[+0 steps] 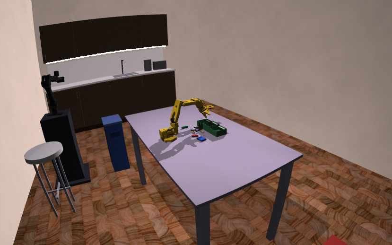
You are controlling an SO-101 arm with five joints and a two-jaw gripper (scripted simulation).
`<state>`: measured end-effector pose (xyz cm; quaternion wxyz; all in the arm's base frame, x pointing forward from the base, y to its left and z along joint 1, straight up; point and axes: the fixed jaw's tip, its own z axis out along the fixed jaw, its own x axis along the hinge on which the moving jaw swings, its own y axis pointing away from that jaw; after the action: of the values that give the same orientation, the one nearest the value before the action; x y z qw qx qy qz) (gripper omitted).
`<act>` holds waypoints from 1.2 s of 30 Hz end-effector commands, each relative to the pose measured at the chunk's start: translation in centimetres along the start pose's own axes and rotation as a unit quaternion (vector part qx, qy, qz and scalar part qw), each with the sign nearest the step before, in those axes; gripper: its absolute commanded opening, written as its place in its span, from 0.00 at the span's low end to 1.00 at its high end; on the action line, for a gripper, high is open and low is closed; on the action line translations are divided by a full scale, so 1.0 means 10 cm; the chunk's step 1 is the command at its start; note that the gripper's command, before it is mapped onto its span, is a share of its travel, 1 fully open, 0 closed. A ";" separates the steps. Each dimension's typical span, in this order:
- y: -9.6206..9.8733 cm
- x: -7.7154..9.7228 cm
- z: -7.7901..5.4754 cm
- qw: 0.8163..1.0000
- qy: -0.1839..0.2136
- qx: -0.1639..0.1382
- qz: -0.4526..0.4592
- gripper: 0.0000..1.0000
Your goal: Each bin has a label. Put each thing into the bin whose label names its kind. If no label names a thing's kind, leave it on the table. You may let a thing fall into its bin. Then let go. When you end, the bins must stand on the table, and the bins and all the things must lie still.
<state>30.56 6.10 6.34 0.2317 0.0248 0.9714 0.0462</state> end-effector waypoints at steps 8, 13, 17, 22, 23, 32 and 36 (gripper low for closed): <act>0.06 -0.09 -0.08 1.000 -0.022 -0.008 -0.001 1.00; 0.06 -0.09 -0.08 1.000 -0.022 -0.008 -0.001 1.00; 0.06 -0.09 -0.08 1.000 -0.022 -0.008 -0.001 1.00; 0.06 -0.09 -0.08 1.000 -0.022 -0.008 -0.001 1.00; 0.06 -0.09 -0.09 1.000 -0.023 -0.008 -0.001 1.00; 0.08 -0.20 -0.25 0.998 -0.056 -0.016 -0.001 1.00; 0.10 -0.26 -0.35 0.997 -0.076 -0.021 -0.001 1.00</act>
<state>30.81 6.14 7.82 0.2567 0.0247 0.9648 0.0512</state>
